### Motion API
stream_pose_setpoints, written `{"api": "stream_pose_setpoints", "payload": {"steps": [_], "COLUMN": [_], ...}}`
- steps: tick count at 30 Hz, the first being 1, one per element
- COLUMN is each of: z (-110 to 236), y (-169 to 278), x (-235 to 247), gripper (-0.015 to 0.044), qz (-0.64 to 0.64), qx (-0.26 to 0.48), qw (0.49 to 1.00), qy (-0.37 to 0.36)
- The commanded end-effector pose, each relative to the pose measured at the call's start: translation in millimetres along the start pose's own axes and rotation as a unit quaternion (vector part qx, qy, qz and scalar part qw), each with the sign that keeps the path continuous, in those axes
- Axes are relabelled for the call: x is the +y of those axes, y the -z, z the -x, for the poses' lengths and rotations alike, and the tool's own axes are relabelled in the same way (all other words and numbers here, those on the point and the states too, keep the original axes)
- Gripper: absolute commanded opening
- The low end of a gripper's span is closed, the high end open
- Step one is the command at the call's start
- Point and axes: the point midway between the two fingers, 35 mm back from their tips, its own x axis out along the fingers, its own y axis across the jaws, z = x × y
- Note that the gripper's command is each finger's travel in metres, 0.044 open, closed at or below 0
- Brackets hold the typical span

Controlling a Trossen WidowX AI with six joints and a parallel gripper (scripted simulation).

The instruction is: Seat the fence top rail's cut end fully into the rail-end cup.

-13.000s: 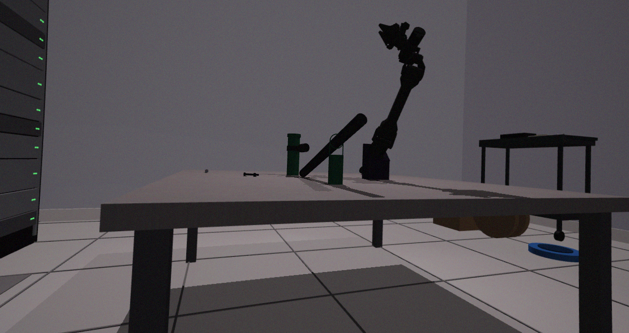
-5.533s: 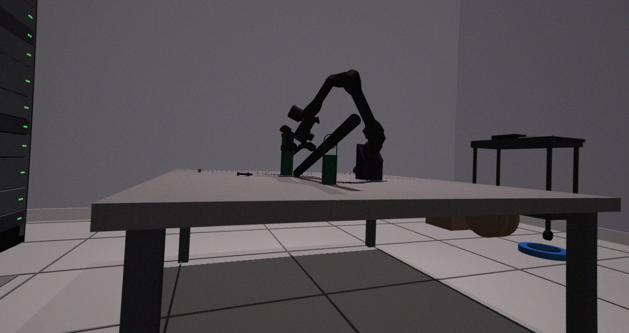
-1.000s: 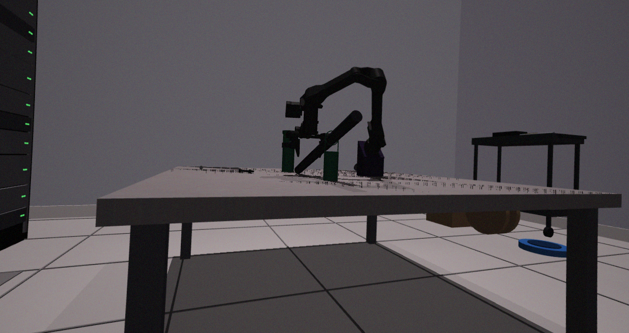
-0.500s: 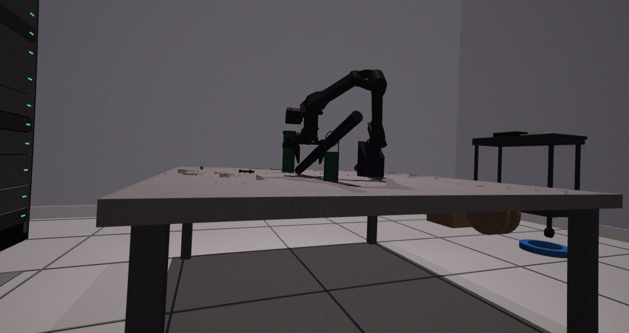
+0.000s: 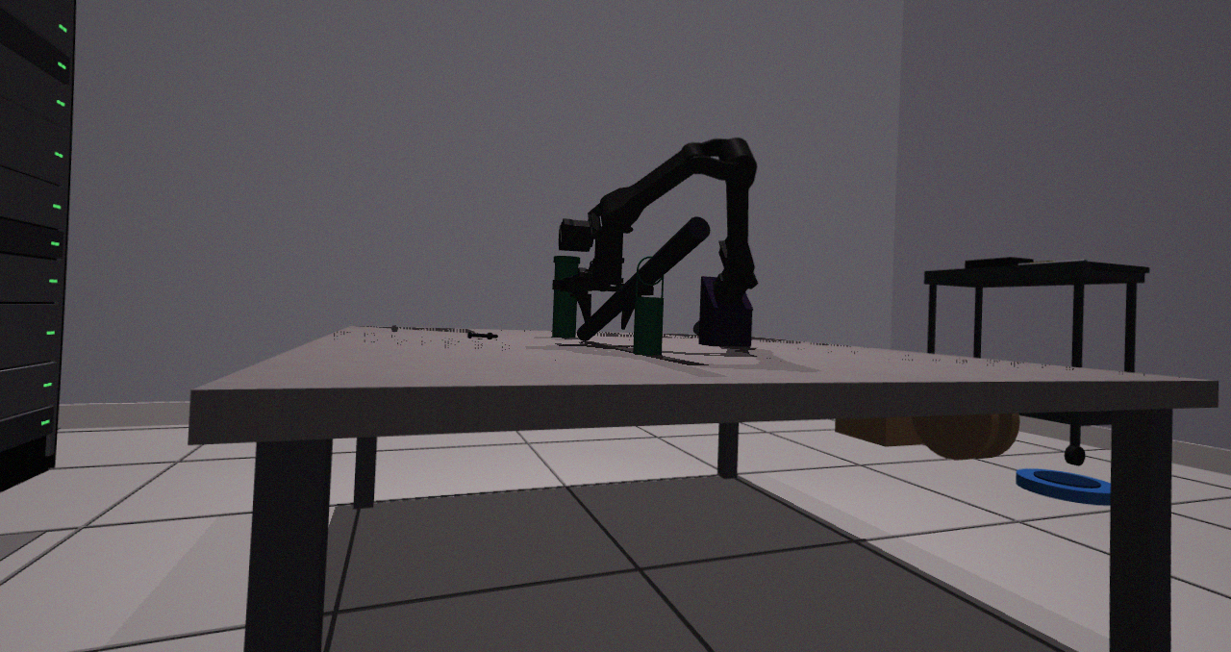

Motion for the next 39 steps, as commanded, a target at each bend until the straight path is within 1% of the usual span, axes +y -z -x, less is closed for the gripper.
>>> {"api": "stream_pose_setpoints", "payload": {"steps": [1, 4, 15, 20, 23, 26, 35, 39], "z": [-0.5, -0.5, -0.5, 4.7, 7.9, 18.4, 72.5, 76.9], "y": [0.4, 0.4, 0.4, -0.6, -2.7, -10.7, -44.5, -46.9], "x": [0.1, 0.1, 0.1, 1.3, 2.0, 4.2, 5.3, 4.8], "gripper": [0.0282, 0.0204, 0.0130, 0.0000, 0.0000, 0.0000, 0.0000, 0.0000], "qz": [-0.002, -0.002, -0.002, -0.002, -0.001, 0.002, 0.008, 0.008], "qx": [0.002, 0.002, 0.002, 0.002, -0.005, -0.032, -0.149, -0.158], "qw": [1.000, 1.000, 1.000, 1.000, 1.000, 0.999, 0.989, 0.987], "qy": [-0.001, -0.001, -0.001, -0.001, -0.001, -0.003, 0.002, 0.003]}}
